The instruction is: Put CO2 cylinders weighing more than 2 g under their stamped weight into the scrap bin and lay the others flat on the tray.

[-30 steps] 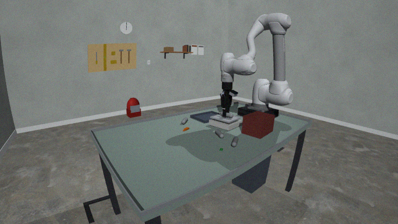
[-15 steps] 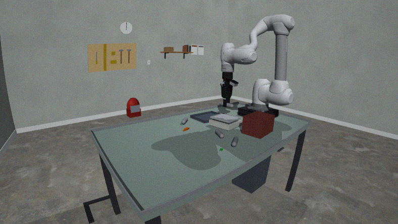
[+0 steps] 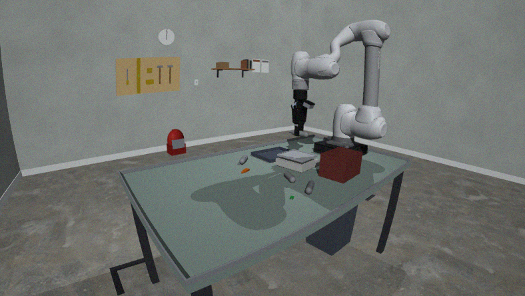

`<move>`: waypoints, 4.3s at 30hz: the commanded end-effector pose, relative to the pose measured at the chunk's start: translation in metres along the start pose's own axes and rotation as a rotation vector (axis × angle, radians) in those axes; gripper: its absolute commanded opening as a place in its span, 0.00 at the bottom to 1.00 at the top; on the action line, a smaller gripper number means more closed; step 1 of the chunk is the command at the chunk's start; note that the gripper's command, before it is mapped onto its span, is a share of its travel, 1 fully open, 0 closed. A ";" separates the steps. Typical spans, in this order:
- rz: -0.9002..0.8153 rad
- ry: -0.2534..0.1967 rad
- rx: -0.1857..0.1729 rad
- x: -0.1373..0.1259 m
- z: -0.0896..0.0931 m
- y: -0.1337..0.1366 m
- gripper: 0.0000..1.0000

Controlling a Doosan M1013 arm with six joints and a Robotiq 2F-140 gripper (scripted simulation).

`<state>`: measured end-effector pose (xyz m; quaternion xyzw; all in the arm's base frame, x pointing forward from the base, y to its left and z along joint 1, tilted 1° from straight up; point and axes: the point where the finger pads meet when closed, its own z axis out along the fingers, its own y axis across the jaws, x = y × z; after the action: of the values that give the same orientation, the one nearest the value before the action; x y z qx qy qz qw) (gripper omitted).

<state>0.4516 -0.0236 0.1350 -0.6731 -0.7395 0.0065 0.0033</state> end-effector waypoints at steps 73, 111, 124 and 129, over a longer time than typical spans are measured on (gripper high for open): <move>0.000 0.001 -0.001 0.254 0.039 -0.046 0.10; 0.000 0.001 -0.001 0.254 0.039 -0.046 0.41; 0.000 0.001 -0.001 0.254 0.036 -0.046 0.41; 0.000 0.001 -0.001 0.254 0.027 -0.046 0.41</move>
<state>0.3808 0.2244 0.1027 -0.6730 -0.7396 0.0065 0.0032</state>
